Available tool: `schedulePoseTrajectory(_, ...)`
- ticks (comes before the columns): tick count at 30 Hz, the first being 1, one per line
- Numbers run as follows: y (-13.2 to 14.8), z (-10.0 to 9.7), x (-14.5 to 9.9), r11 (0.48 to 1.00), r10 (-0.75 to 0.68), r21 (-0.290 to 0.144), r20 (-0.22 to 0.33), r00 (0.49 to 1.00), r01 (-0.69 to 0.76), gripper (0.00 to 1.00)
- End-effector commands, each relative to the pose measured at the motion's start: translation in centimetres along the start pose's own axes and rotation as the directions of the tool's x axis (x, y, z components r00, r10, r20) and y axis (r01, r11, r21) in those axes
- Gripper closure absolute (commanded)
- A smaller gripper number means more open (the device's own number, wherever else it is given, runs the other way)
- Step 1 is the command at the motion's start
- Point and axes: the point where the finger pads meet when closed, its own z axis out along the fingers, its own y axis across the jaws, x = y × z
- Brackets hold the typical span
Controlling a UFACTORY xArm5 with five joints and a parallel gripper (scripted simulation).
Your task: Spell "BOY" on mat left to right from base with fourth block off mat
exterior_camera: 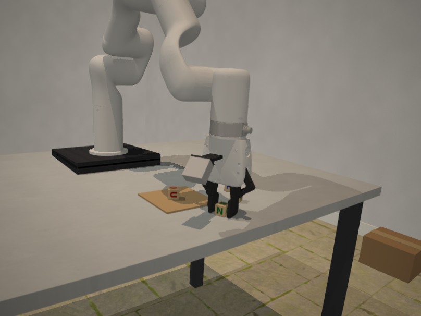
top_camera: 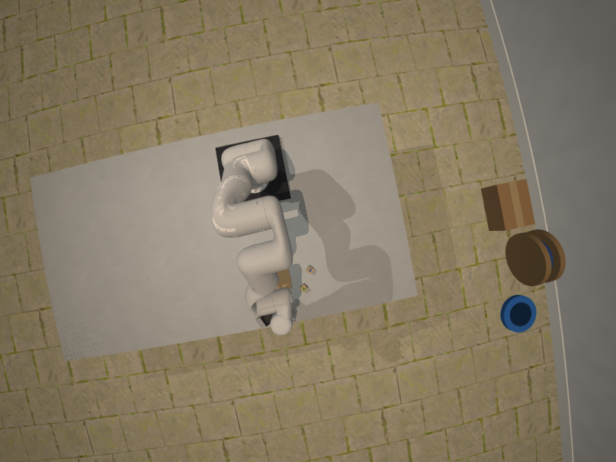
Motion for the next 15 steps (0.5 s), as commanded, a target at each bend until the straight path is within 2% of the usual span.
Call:
schedulePoseTrajectory(1,-0.15,-0.18,0.04,1.0,0.0,0.004,-0.001,1.0,0.0,0.58)
schedulePoseTrajectory(12,-0.15,-0.18,0.04,1.0,0.0,0.004,-0.001,1.0,0.0,0.58)
schedulePoseTrajectory(13,-0.15,-0.18,0.04,1.0,0.0,0.004,-0.001,1.0,0.0,0.79)
schedulePoseTrajectory(15,-0.15,-0.18,0.04,1.0,0.0,0.004,-0.001,1.0,0.0,0.79)
